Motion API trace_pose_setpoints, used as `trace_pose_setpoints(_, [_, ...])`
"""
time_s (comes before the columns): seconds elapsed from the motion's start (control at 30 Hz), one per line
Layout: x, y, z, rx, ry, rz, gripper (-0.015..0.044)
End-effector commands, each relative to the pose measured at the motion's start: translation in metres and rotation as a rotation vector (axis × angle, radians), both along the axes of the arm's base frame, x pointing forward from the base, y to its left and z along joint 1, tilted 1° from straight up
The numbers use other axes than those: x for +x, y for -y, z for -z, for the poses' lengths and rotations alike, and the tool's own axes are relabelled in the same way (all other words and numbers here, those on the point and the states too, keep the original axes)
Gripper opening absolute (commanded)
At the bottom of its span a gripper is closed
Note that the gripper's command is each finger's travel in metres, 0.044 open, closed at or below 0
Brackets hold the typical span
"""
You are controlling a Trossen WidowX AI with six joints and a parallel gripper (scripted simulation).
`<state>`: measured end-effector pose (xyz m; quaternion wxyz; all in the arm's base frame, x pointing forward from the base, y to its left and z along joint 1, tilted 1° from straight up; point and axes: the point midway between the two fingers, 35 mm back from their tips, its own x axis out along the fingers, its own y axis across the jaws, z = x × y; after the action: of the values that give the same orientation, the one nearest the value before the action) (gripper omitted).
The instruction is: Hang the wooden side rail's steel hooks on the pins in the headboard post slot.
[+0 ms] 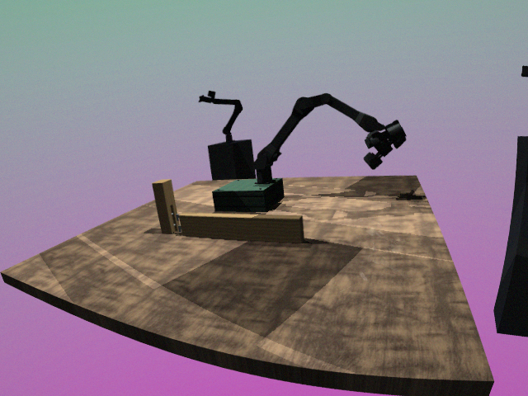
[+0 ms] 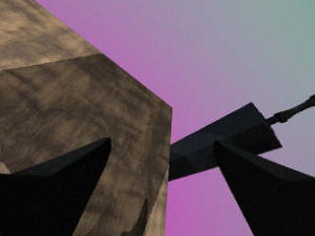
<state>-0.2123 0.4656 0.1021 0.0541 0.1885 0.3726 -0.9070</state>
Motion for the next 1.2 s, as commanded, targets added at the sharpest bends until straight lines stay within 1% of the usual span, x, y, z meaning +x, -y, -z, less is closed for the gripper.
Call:
trace_pose_setpoints(0.0, [0.000,0.000,-0.002,0.000,0.000,0.000,0.0426])
trace_pose_setpoints(0.03, [0.000,-0.001,-0.006,0.000,0.000,0.000,0.0440])
trace_pose_setpoints(0.13, [0.000,-0.003,-0.029,0.000,0.000,0.000,0.0440])
trace_pose_setpoints(0.3, [0.001,0.000,-0.089,0.000,0.000,0.000,0.0440])
trace_pose_setpoints(0.37, [0.002,0.002,-0.105,0.000,0.000,0.000,0.0440])
trace_pose_setpoints(0.5, [0.002,0.003,-0.107,0.000,0.000,0.000,0.0440])
trace_pose_setpoints(0.53, [0.003,0.000,-0.097,0.008,0.001,0.005,0.0440])
trace_pose_setpoints(0.57, [0.010,-0.002,-0.097,0.017,0.008,0.018,0.0440])
trace_pose_setpoints(0.83, [0.111,-0.022,-0.089,0.138,0.131,0.214,0.0440])
trace_pose_setpoints(1.17, [0.237,-0.014,-0.079,0.238,0.313,0.441,0.0440])
